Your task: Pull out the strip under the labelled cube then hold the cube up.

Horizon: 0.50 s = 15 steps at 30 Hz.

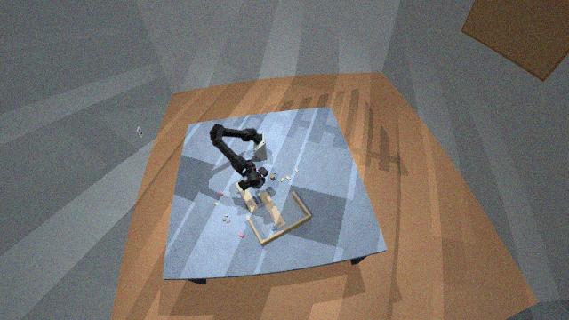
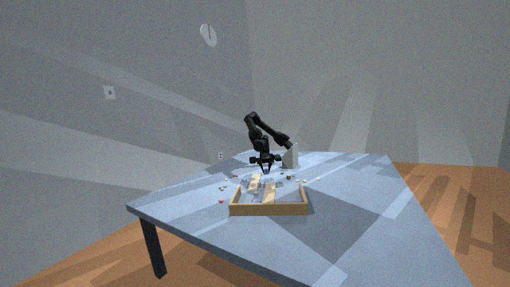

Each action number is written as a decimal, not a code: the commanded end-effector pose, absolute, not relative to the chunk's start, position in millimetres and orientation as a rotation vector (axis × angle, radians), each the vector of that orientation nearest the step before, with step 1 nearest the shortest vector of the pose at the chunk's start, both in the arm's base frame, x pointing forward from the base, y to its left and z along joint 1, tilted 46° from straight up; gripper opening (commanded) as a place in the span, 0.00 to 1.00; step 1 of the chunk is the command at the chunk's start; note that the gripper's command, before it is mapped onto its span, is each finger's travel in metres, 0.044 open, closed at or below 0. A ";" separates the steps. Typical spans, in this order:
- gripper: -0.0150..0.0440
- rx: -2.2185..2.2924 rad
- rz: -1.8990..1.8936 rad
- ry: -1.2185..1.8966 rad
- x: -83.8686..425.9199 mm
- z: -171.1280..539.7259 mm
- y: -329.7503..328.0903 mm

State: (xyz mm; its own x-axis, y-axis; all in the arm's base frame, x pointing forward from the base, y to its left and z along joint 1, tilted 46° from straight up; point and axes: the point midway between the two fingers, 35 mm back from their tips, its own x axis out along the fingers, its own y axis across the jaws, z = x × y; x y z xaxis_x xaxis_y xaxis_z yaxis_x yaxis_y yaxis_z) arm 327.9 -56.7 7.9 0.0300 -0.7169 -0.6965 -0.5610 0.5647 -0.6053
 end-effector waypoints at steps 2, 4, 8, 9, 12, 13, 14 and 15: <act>0.25 -1.088 -0.166 1.637 311.4 5.1 -54.9; 0.25 -1.088 -0.166 1.637 304.6 4.0 -54.8; 0.25 -1.088 -0.165 1.637 302.2 6.2 -52.0; 0.25 -1.087 -0.165 1.637 302.3 9.5 -48.4; 0.25 -1.087 -0.164 1.637 301.8 22.4 -35.0; 0.25 -1.087 -0.164 1.637 301.4 25.9 -31.6; 0.25 -1.087 -0.164 1.637 301.2 28.0 -29.5; 0.25 -1.087 -0.164 1.637 301.1 28.7 -28.8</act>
